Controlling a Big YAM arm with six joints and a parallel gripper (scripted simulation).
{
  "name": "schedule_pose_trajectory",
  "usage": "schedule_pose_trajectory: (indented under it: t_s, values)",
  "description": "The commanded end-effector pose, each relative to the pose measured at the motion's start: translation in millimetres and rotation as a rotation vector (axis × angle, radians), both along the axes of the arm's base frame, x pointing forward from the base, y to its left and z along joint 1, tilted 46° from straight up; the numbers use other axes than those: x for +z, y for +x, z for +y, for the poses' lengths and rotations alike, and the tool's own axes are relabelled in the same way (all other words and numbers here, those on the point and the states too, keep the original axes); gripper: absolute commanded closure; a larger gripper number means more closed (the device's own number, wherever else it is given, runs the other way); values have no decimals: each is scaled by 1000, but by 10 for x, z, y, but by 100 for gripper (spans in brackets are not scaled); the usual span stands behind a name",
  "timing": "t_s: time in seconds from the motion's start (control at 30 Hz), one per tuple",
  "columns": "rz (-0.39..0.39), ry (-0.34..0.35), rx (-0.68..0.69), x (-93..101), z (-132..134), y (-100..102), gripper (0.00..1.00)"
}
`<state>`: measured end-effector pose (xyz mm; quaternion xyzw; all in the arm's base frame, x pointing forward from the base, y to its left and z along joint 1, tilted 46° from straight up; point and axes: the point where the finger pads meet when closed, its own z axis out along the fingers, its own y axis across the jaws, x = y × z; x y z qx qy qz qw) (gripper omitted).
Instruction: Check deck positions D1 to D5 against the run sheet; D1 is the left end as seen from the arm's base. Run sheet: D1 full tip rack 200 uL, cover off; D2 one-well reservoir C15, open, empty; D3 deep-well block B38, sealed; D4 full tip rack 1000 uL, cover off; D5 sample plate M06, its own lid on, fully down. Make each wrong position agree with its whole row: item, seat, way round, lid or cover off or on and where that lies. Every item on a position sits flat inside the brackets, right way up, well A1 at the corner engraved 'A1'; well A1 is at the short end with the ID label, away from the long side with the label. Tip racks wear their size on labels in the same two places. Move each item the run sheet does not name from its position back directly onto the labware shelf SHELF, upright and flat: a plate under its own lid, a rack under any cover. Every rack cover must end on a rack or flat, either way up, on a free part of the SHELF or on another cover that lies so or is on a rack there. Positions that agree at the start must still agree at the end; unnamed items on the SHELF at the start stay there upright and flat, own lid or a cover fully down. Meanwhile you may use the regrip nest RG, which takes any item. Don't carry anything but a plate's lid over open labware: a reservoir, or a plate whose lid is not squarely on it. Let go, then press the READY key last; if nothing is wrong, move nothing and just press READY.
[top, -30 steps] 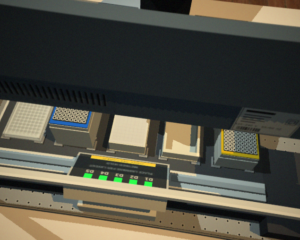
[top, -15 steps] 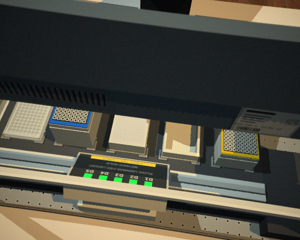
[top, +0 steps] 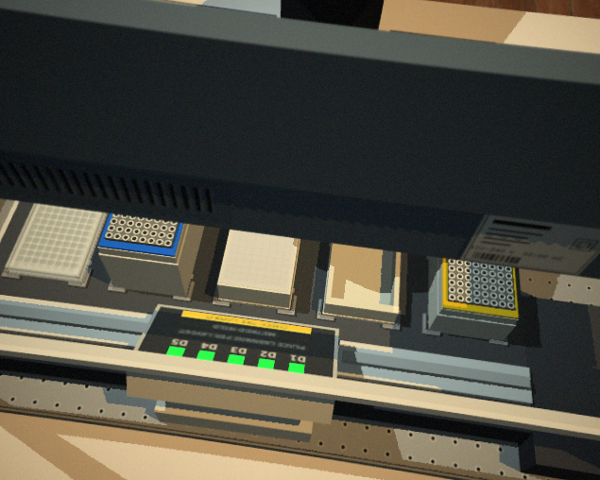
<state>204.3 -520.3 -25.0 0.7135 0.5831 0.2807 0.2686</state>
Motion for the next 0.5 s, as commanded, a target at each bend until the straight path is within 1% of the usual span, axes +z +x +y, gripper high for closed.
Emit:
schedule_pose_trajectory:
  t_s: [0.0, 0.23, 0.27, 0.4, 0.43, 0.47]
  values:
    - [-2, -28, -13, 102, -105, -41, 100]
    - [-2, -28, -13, 101, -101, -41, 100]
    - [-3, -28, -4, 109, -34, 47, 100]
    - [-2, -22, -4, 74, -25, 51, 100]
    - [-1, -18, -26, 51, -66, -67, 100]
    - [0, -15, -25, 29, -58, -61, 100]
